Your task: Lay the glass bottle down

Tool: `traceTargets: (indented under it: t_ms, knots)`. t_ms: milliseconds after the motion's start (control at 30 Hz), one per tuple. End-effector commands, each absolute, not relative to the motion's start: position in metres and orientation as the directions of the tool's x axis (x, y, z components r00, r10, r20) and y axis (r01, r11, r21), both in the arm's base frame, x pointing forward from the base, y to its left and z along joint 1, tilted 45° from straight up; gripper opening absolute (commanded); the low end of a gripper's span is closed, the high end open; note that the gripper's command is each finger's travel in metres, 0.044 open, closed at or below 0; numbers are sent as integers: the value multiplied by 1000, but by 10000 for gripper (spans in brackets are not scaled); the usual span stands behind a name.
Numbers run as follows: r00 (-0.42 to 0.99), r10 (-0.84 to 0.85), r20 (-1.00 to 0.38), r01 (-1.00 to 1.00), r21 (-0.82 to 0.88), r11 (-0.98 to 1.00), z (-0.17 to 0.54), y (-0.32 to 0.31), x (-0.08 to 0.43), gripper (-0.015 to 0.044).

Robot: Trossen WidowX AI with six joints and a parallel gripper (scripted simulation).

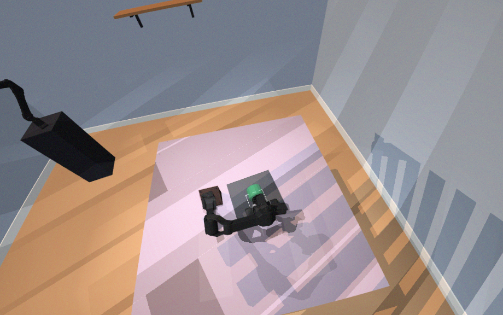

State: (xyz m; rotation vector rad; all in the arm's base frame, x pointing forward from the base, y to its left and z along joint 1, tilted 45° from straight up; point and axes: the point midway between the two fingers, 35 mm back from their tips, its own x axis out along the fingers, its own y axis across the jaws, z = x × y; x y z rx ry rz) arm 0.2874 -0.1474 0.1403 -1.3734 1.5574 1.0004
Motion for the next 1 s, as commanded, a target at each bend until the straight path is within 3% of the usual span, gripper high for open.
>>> traceTargets:
  t_ms: [0,967]
  knots:
    - [-77,-348,-934,-995,48,91,137,-146,288,122]
    - [-78,-367,-927,-994,46,97,133,-149,288,122]
